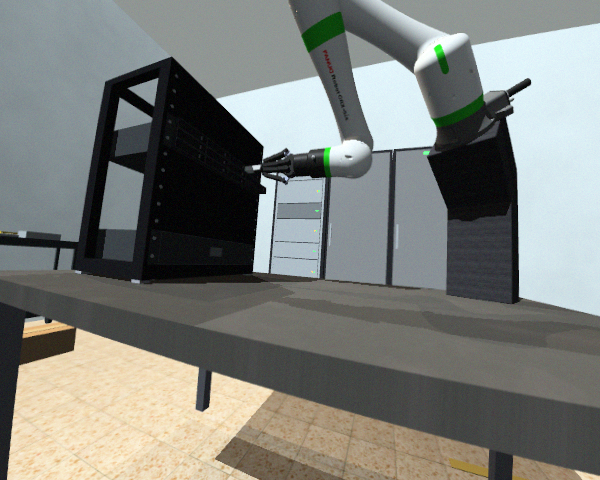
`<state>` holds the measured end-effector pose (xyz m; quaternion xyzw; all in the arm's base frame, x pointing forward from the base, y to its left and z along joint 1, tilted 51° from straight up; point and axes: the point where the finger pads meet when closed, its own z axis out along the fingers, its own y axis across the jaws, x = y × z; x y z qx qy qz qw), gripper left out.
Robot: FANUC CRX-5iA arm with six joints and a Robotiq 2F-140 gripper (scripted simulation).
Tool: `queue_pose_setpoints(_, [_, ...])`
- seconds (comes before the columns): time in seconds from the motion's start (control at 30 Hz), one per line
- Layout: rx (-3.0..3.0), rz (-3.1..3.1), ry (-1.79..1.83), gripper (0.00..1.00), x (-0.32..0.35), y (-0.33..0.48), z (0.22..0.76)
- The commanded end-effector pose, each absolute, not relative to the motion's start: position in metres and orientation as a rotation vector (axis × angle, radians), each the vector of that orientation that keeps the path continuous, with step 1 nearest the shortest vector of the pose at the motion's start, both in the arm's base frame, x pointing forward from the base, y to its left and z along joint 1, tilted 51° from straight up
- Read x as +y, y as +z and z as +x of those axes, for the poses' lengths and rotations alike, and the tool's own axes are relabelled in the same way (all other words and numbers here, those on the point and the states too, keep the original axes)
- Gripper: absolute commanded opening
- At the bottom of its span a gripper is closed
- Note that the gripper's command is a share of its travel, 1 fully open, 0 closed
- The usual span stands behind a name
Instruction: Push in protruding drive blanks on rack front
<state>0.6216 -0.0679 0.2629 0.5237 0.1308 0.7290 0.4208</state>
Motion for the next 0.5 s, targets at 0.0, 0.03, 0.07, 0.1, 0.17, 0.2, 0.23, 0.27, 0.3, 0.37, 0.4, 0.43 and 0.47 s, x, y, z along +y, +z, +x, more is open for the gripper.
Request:
queue_pose_setpoints(0.0, [0.327, 1.31, 1.827, 0.1, -0.064, 0.256, 0.606])
queue_pose_setpoints(0.03, [0.327, 1.31, 1.827, 0.1, -0.063, 0.254, 0.601])
queue_pose_setpoints(0.07, [0.327, 1.31, 1.827, 0.1, -0.062, 0.252, 0.597])
queue_pose_setpoints(0.1, [0.327, 1.31, 1.827, 0.1, -0.061, 0.25, 0.594])
queue_pose_setpoints(0.17, [0.327, 1.31, 1.827, 0.1, -0.059, 0.248, 0.588])
queue_pose_setpoints(0.2, [0.327, 1.31, 1.827, 0.1, -0.059, 0.247, 0.587])
queue_pose_setpoints(0.23, [0.327, 1.31, 1.827, 0.1, -0.059, 0.246, 0.586])
queue_pose_setpoints(0.27, [0.327, 1.31, 1.827, 0.1, -0.058, 0.246, 0.585])
queue_pose_setpoints(0.3, [0.327, 1.31, 1.827, 0.1, -0.058, 0.246, 0.585])
queue_pose_setpoints(0.37, [0.327, 1.31, 1.827, 0.1, -0.058, 0.246, 0.585])
queue_pose_setpoints(0.4, [0.327, 1.31, 1.827, 0.1, -0.058, 0.246, 0.585])
queue_pose_setpoints(0.43, [0.327, 1.31, 1.827, 0.1, -0.058, 0.246, 0.585])
queue_pose_setpoints(0.47, [0.327, 1.31, 1.827, 0.1, -0.058, 0.246, 0.585])
